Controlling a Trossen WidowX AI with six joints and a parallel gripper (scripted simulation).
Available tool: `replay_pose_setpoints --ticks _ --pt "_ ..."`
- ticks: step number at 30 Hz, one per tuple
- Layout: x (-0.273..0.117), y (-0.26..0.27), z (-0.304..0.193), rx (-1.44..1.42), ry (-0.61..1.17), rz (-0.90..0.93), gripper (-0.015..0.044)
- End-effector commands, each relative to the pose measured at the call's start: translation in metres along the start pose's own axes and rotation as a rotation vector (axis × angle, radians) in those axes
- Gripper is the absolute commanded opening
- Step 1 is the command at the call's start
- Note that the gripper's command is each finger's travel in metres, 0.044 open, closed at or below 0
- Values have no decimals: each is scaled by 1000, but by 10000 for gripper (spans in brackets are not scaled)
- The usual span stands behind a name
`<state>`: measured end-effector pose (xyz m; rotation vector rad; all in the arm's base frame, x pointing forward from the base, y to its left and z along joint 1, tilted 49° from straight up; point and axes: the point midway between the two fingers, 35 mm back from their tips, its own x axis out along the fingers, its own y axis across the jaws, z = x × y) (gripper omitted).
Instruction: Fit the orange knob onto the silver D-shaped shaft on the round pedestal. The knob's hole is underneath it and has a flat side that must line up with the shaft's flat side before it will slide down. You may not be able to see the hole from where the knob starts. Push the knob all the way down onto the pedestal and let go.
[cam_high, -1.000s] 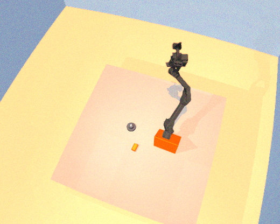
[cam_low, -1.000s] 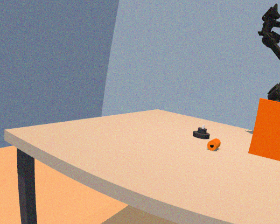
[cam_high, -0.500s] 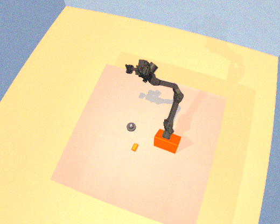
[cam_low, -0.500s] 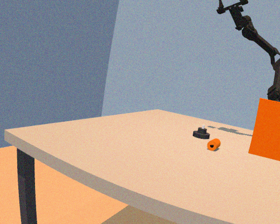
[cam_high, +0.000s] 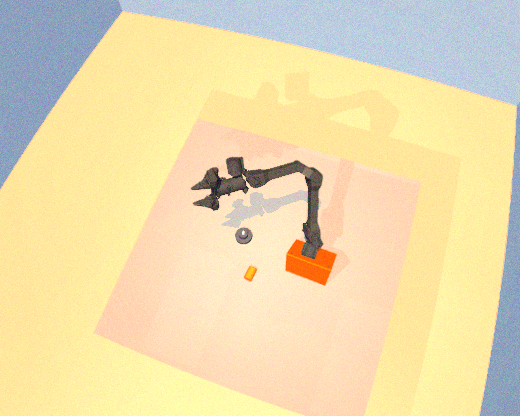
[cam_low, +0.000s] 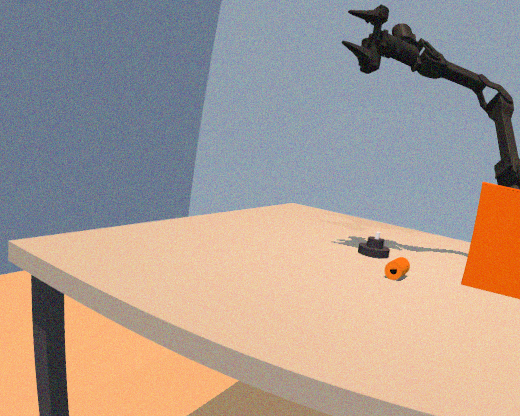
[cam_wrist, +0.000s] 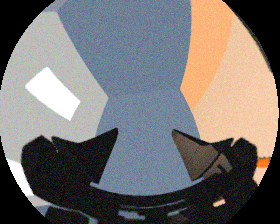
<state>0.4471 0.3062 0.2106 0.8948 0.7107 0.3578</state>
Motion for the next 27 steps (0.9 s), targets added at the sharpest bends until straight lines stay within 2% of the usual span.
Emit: replay_pose_setpoints --ticks 1,6,10,14,18,22,27 --pt "20 -72 -20 165 -2 -220 440" --pt "25 -175 -53 374 -62 -544 440" --pt "9 -256 -81 506 -166 -810 440" --pt "-27 -332 -106 589 -327 -1073 440" --pt "-81 -398 -127 603 -546 -1319 440" --pt "-148 -445 -139 526 -801 -1510 440" --pt "-156 -449 -136 510 -833 -1529 440"
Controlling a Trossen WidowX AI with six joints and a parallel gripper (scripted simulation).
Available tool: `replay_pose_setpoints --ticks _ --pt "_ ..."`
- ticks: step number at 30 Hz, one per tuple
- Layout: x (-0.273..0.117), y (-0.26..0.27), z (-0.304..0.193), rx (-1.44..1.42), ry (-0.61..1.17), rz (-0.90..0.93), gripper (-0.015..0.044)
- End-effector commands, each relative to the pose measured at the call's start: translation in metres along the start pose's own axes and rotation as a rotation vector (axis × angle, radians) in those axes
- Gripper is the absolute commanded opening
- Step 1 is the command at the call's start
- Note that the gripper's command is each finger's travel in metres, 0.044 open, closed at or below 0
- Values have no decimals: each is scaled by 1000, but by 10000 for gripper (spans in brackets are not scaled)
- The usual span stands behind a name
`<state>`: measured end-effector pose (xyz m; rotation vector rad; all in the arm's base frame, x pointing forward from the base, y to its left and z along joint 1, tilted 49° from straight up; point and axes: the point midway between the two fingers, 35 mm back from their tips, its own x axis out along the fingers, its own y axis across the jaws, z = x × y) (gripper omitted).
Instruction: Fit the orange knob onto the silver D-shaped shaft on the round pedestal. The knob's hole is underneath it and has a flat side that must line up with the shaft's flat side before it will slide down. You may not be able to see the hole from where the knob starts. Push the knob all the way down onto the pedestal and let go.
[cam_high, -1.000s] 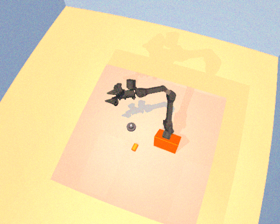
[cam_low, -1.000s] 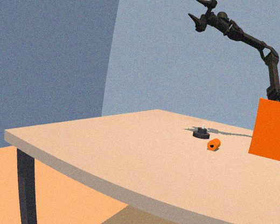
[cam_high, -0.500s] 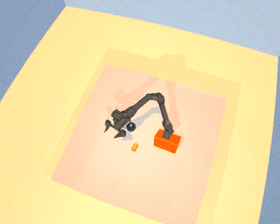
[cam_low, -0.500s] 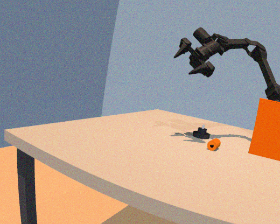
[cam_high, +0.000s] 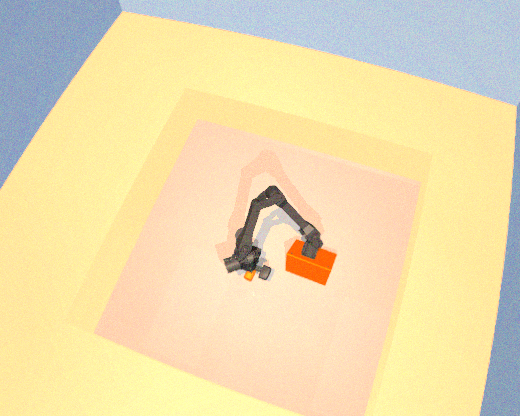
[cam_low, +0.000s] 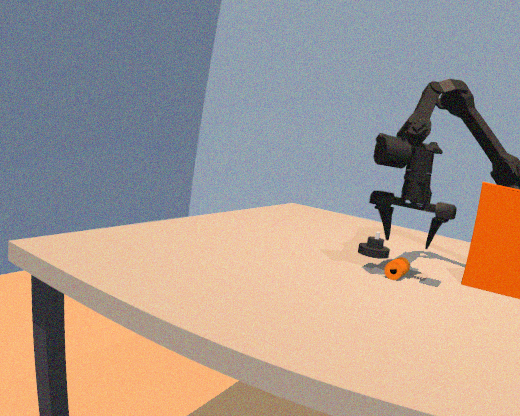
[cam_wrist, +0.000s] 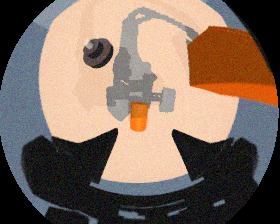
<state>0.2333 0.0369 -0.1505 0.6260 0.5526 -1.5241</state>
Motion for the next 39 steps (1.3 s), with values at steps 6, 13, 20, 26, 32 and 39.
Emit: replay_pose_setpoints --ticks 6,13,20,26,32,39 --pt "19 7 6 32 -19 15 440" --pt "27 7 6 32 -19 15 440" --pt "38 8 7 32 -19 16 440" --pt "48 8 7 32 -19 16 440" --pt "58 8 8 32 -20 15 440" --pt "69 8 9 32 -22 15 440"
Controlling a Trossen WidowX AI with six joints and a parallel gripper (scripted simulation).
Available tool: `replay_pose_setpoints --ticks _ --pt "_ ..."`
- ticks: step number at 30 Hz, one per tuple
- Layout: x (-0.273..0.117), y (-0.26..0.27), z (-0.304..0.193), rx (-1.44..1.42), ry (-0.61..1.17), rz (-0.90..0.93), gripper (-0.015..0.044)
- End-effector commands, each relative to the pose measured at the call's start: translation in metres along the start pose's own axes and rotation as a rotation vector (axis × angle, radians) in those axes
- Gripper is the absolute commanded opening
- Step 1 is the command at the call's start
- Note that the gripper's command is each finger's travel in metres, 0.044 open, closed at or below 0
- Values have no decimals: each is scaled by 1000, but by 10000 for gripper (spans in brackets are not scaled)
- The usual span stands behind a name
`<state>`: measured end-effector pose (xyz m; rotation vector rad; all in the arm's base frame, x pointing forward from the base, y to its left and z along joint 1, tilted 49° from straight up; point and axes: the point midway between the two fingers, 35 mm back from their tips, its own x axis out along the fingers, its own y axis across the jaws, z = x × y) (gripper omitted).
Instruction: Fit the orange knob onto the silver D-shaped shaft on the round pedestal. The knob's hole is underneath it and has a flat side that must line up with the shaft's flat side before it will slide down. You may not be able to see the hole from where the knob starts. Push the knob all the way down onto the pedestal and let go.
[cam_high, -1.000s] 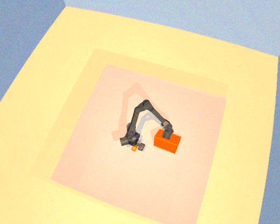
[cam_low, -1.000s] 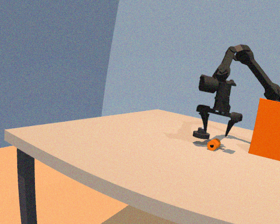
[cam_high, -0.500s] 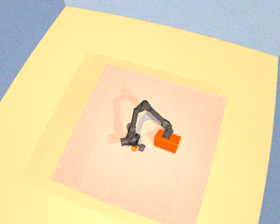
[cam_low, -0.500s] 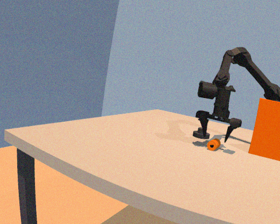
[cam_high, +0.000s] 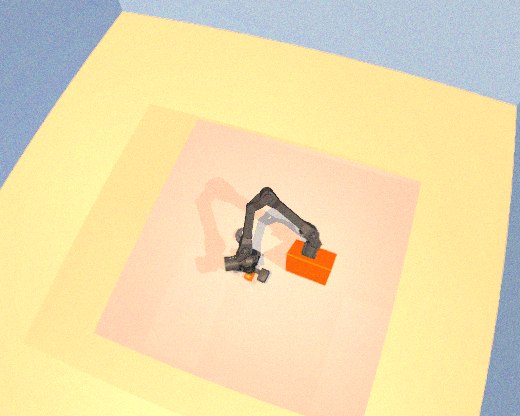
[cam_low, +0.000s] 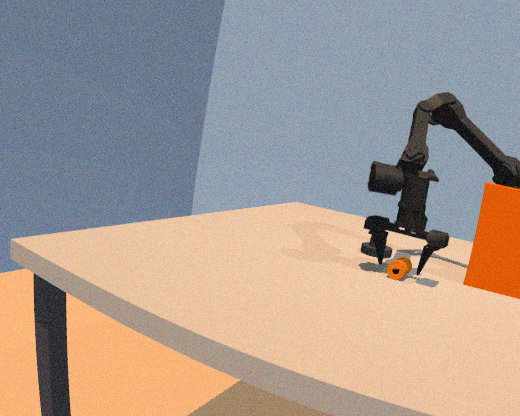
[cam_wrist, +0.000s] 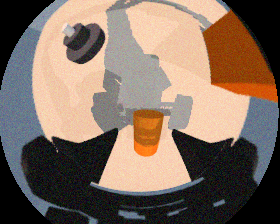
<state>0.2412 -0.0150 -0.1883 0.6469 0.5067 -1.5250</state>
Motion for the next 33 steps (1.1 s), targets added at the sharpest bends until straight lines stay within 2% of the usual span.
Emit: replay_pose_setpoints --ticks 1,2,10,17,26,33 --pt "6 -2 2 -6 -8 -2 440" --pt "6 -2 2 -6 -8 -2 440" --pt "6 -2 2 -6 -8 -2 240" --pt "6 -2 2 -6 -8 -2 240" --pt "6 -2 2 -6 -8 -2 181" --pt "-5 -1 1 -6 -7 -2 181"
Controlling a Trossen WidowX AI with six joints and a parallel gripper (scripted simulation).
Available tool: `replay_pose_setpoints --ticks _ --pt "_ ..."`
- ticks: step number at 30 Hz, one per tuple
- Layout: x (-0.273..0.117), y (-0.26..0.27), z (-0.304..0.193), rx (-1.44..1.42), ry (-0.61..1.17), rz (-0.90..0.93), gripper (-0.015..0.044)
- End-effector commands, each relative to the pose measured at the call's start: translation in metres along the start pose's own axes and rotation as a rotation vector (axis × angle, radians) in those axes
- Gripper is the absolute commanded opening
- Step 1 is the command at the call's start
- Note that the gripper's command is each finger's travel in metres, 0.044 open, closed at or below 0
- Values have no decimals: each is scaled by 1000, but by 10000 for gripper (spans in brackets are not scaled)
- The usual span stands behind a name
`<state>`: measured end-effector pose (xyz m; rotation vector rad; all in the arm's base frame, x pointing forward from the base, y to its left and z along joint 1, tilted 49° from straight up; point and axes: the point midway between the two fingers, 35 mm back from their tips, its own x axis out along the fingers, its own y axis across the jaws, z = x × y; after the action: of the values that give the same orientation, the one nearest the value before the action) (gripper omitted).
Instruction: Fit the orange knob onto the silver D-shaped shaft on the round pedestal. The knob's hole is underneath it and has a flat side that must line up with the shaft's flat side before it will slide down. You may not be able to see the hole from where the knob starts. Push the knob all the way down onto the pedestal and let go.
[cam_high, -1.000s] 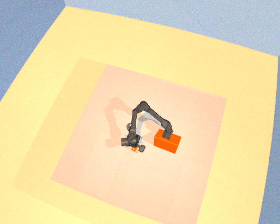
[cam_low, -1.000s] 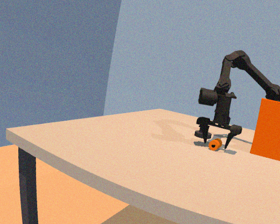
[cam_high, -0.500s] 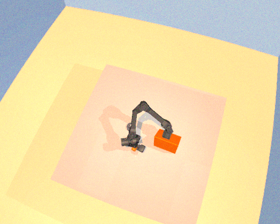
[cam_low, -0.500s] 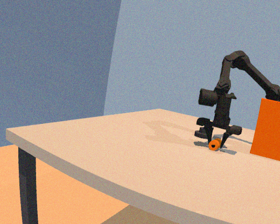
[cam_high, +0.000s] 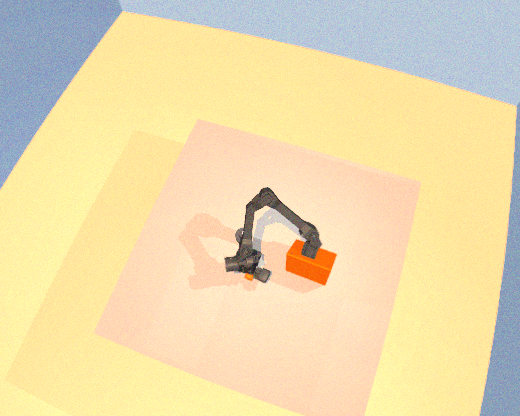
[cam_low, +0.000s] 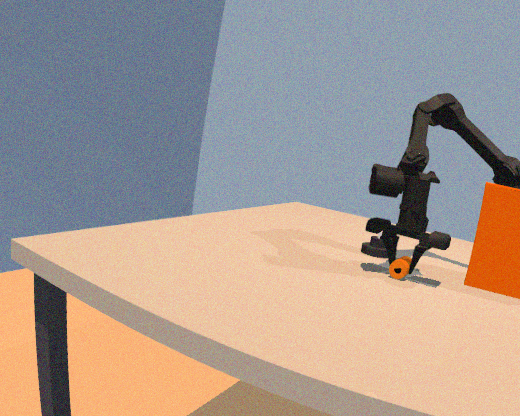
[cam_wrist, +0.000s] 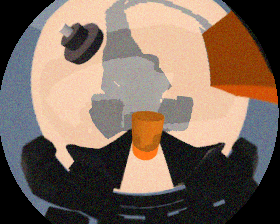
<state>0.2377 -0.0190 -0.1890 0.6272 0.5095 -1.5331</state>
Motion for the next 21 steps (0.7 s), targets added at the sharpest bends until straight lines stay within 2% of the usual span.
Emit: replay_pose_setpoints --ticks 1,5,21 --pt "-10 2 -2 5 5 8 181" --pt "-12 2 -2 -18 5 8 181" --pt "-13 2 -2 -518 3 9 181"
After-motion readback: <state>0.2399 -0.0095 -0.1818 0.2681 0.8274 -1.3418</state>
